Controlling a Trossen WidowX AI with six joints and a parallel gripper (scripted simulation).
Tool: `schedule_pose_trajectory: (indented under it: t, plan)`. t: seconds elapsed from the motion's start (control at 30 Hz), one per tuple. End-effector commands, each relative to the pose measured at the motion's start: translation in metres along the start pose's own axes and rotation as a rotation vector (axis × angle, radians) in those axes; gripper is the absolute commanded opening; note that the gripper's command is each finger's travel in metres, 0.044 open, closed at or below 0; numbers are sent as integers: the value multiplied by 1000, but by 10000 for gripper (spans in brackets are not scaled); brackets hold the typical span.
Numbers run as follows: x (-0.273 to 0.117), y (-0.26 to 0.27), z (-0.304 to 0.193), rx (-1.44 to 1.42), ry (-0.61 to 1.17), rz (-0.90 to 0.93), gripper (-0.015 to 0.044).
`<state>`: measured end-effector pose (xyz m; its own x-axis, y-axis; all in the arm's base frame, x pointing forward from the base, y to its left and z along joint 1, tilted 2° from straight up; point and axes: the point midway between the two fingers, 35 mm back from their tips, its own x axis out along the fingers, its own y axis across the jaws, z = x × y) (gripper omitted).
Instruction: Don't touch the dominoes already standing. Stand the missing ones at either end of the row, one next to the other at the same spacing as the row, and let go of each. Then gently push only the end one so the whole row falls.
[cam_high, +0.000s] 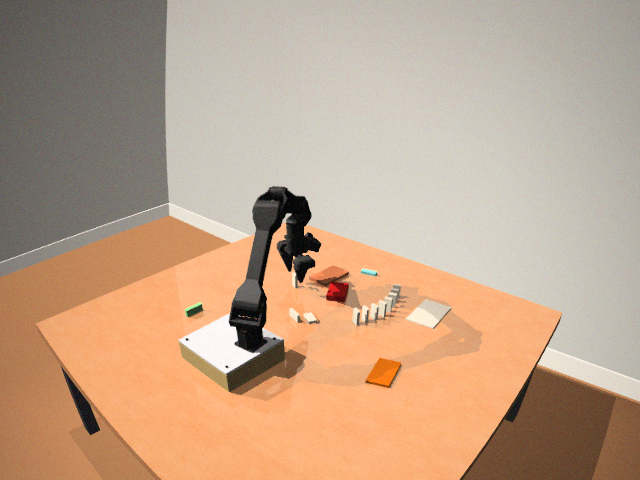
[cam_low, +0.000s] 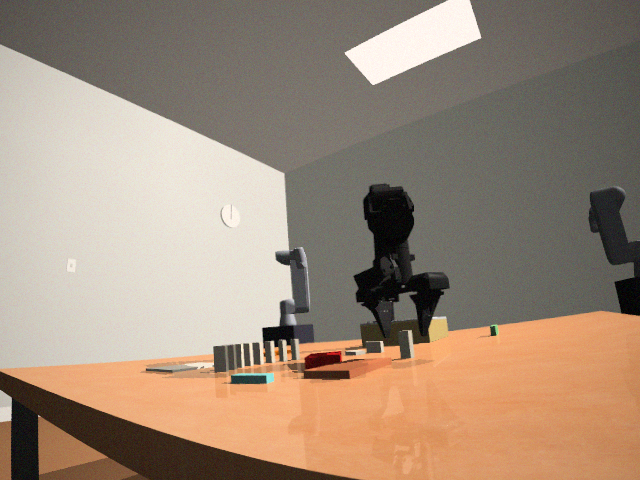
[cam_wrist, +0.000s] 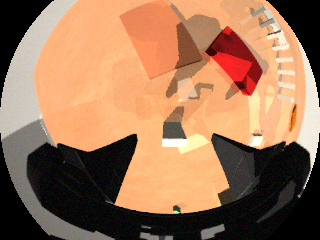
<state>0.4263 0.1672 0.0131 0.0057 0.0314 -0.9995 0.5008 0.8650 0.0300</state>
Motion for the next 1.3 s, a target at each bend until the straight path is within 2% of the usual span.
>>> schedule_pose_trajectory:
  t: [0.0,0.37,0.8,1.13,1.27]
  plan:
    - [6,1,0,5,-1,7,440]
    - [17,1,-1,5,-1,7,440]
    - [17,1,-1,5,-1,7,107]
    - [14,2,0,5,-1,7,107]
    - [-31,7,5,3,-3,7,107]
